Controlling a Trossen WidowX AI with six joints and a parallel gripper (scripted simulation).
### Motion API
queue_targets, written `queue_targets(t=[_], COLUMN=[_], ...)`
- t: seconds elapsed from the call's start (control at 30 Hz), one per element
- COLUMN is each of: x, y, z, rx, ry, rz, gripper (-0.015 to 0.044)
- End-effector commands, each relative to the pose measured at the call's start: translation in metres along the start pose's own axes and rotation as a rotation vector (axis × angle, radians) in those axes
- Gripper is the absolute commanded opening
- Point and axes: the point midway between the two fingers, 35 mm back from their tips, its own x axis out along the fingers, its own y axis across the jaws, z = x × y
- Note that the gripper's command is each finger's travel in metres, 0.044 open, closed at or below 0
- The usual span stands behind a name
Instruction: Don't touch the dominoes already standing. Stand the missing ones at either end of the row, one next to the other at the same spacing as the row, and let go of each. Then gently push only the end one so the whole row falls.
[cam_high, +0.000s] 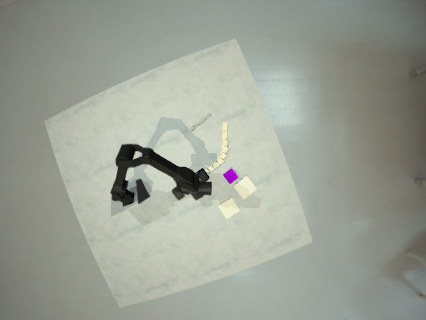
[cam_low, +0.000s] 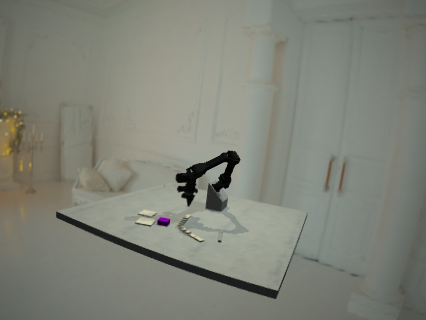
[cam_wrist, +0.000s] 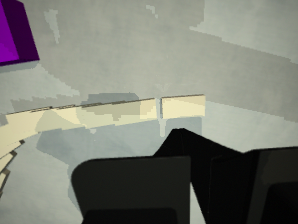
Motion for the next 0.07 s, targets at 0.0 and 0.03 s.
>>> queue_targets(t=[0.0,0.03], x=[0.0002,0.0002], y=[-0.0002,-0.0002], z=[-0.0002,-0.0002], rx=[-0.003,-0.003], ry=[0.003,0.003], rz=[0.0,0.0], gripper=[0.0,0.0])
